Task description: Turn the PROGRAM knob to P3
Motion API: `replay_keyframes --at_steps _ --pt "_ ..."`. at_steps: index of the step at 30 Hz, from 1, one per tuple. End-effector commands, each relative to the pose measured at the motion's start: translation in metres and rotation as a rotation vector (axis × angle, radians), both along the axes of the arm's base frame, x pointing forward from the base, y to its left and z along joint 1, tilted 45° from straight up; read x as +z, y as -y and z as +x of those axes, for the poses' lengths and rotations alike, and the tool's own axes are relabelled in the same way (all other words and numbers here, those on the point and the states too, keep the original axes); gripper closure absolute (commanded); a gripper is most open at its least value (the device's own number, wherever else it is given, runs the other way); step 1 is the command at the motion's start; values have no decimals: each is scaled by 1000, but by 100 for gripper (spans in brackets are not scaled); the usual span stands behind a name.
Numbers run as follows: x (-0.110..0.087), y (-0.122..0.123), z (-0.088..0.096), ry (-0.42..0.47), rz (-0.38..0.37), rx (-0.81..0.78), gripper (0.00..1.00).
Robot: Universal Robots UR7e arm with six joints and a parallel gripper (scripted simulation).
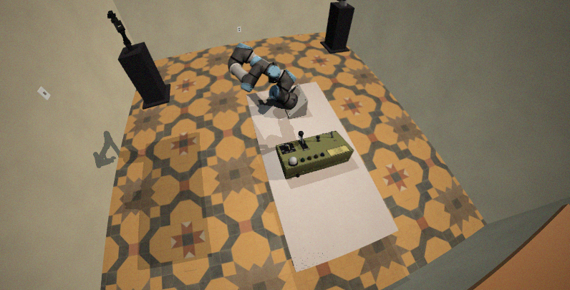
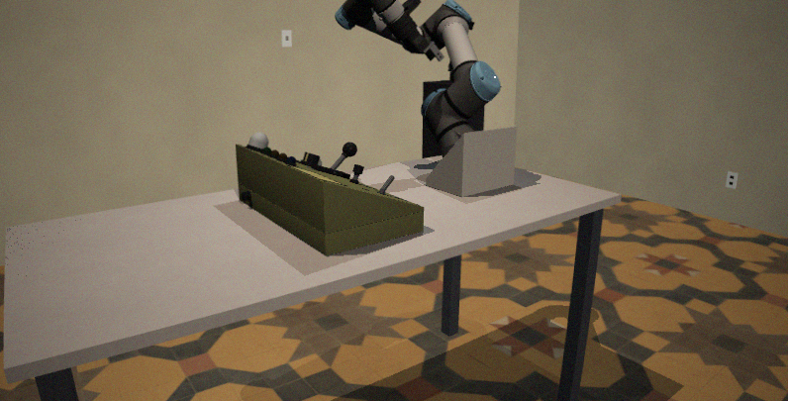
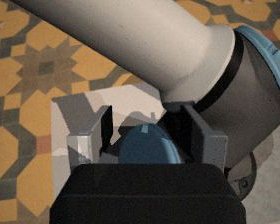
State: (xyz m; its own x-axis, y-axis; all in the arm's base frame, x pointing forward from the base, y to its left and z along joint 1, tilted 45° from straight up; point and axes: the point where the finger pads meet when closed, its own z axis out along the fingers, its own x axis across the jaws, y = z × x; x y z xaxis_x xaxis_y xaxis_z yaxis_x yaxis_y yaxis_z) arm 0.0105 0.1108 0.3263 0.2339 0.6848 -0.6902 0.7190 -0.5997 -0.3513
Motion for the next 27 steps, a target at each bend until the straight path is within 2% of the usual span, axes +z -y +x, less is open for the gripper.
replay_keyframes --at_steps 1,27 --pt "0 0 0 0 0 0 0" --pt "-2 0 3 10 -10 -5 0"
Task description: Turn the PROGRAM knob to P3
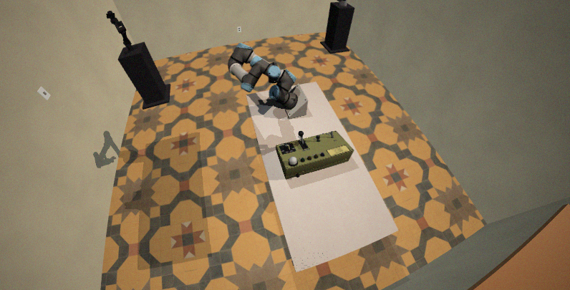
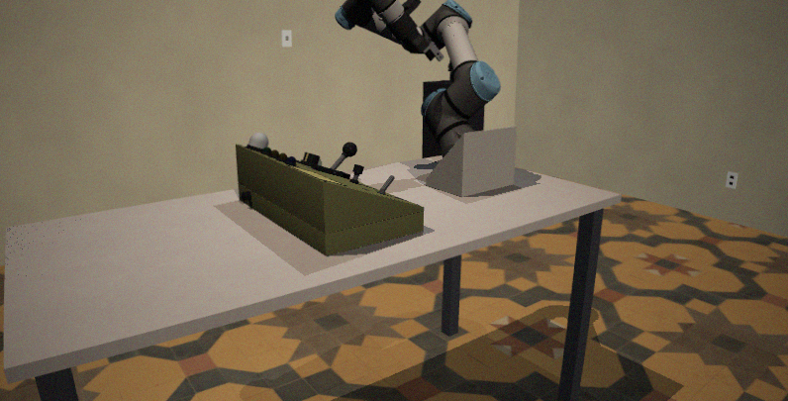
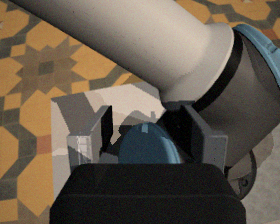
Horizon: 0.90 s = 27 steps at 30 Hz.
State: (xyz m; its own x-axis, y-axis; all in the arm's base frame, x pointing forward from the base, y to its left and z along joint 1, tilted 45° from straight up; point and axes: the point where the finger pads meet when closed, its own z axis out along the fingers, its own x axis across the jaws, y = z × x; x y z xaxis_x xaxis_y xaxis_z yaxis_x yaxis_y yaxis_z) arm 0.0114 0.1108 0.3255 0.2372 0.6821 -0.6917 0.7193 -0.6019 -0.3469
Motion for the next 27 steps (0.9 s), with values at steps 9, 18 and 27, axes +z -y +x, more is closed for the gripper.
replay_keyframes --at_steps 9,18,27 --pt "-9 -1 11 41 -41 -19 0" --pt "-31 -3 37 139 -134 -66 0" --pt "-59 -7 68 266 -240 -130 0"
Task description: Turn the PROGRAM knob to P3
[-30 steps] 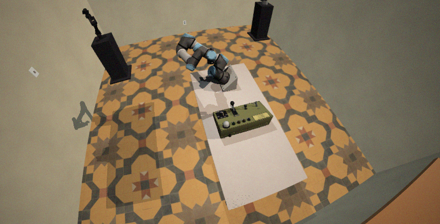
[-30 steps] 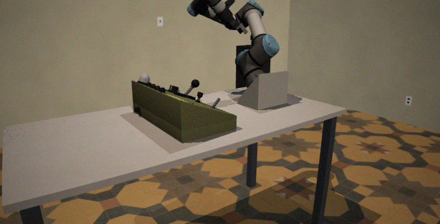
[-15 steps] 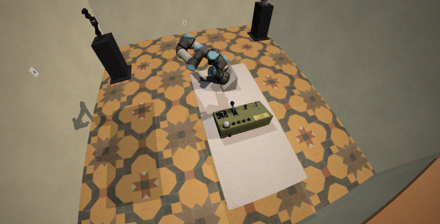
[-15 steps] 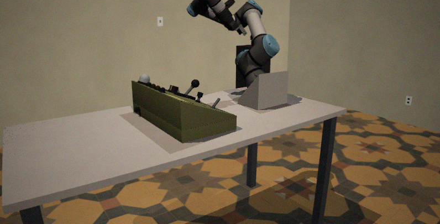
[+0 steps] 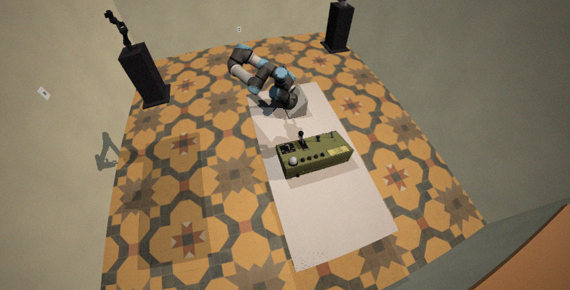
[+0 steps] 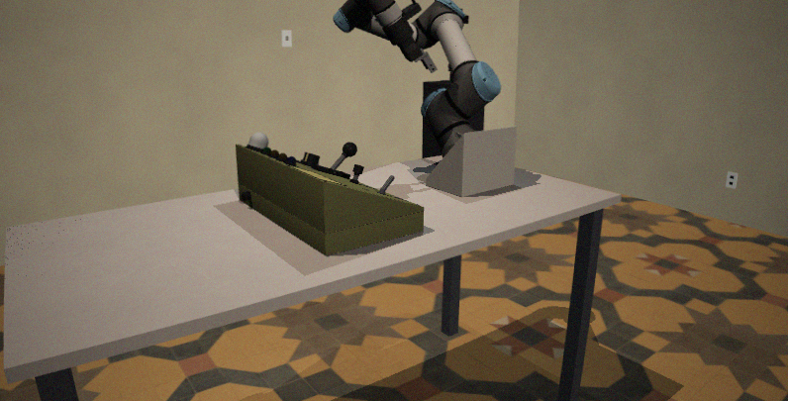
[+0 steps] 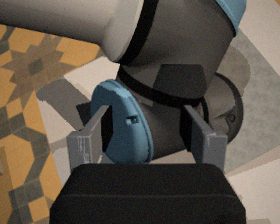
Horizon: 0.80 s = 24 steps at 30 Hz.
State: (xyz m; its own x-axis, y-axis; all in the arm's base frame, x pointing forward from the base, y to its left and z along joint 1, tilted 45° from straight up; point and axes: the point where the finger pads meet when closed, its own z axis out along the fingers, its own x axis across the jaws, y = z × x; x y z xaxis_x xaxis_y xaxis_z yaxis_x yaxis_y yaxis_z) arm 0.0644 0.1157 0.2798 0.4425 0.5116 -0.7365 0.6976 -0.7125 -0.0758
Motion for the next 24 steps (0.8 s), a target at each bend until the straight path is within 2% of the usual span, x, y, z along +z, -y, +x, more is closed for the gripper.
replay_keyframes --at_steps 1,12,14,24 --pt "-18 -2 20 85 -67 -42 0" --pt "-78 -12 87 394 -267 -202 0" --pt "-78 -12 87 394 -267 -202 0" --pt "-138 -23 156 758 -429 -416 0"
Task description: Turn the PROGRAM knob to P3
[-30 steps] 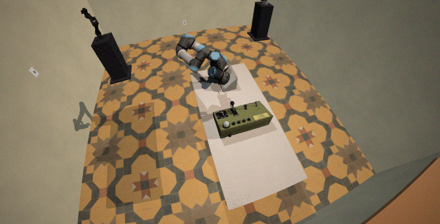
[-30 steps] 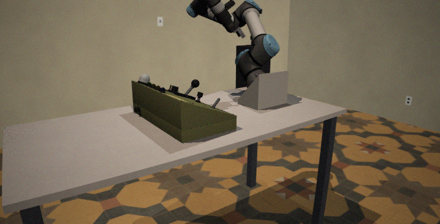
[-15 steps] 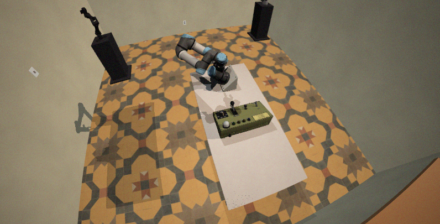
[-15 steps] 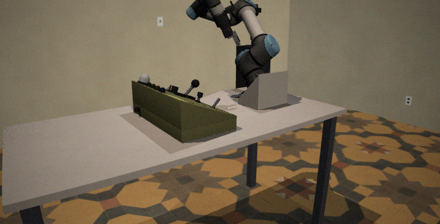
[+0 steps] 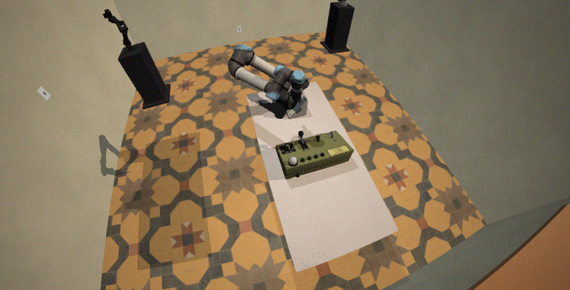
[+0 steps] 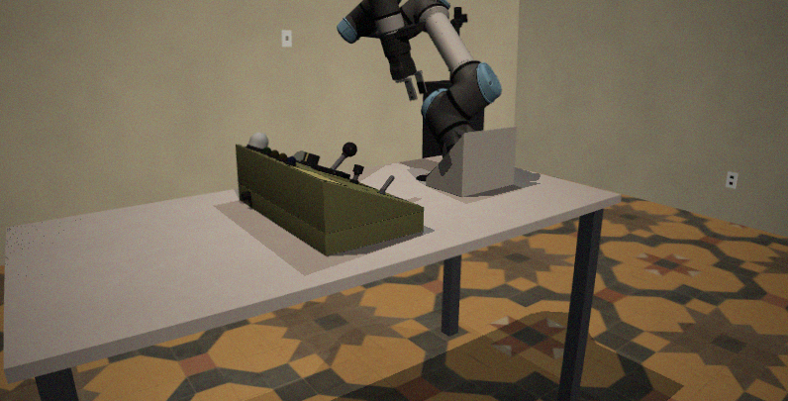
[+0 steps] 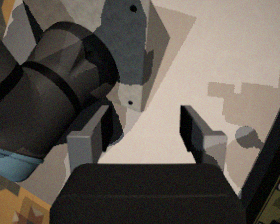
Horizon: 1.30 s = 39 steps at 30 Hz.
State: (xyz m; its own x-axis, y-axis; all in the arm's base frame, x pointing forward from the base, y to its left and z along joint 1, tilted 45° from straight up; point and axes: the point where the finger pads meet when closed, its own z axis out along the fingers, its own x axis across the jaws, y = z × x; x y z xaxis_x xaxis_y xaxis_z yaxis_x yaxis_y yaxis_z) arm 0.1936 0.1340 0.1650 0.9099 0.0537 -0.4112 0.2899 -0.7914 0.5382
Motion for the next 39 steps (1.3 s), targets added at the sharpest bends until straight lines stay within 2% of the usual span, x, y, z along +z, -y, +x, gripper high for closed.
replay_keyframes --at_steps 1,5,7,14,22,24,32,39 --pt "-29 -6 33 194 -69 -101 0" --pt "-51 -12 59 363 -114 -190 0" --pt "-51 -12 59 363 -114 -190 0" --pt "-85 -21 100 665 -162 -357 0" --pt "-114 -30 135 993 -168 -558 0" --pt "-114 -30 135 993 -168 -558 0" --pt "-132 -36 158 1275 -132 -754 0" --pt "-141 -40 169 1470 -82 -908 0"
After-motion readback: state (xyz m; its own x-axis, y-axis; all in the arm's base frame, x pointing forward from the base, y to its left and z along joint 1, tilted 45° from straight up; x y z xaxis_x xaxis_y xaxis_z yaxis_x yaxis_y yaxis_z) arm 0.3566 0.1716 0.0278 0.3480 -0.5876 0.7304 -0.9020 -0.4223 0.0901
